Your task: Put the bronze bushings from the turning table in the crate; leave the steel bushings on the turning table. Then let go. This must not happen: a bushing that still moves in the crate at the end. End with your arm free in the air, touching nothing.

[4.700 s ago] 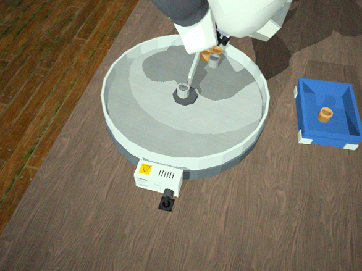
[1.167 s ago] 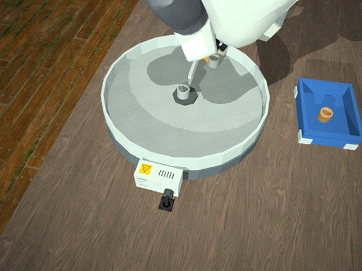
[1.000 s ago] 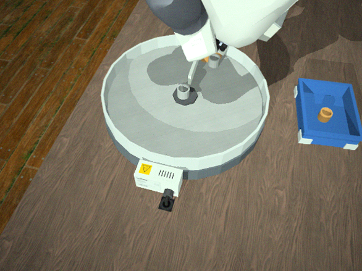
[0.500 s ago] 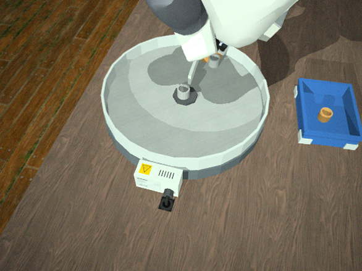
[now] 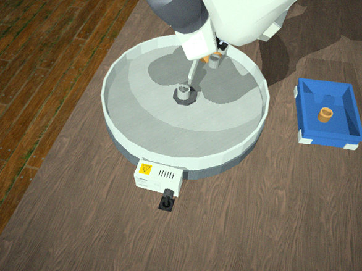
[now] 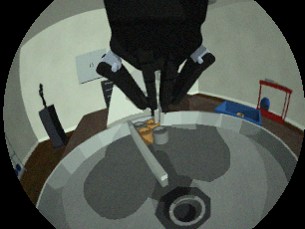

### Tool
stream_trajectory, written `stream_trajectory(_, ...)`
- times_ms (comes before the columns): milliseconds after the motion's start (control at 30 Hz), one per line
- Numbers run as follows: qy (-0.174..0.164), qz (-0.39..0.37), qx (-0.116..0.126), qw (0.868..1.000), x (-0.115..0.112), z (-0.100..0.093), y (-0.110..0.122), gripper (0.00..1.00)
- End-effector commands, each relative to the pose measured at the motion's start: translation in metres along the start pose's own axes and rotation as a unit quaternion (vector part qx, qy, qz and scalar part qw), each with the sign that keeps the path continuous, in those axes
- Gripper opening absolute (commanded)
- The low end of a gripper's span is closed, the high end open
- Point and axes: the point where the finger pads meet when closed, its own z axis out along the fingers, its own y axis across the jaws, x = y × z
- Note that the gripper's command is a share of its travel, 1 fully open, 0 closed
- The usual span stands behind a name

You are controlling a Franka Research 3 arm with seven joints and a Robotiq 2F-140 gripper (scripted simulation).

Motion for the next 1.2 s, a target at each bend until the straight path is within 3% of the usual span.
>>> stream_trajectory(0,0.001,0.000,-0.001,1.000,-0.007,-0.009,0.002,0.00)
stream_trajectory(467,0.001,0.000,-0.001,1.000,-0.037,-0.045,0.003,0.00)
stream_trajectory(1167,0.001,0.000,-0.001,1.000,-0.039,-0.047,0.003,0.00)
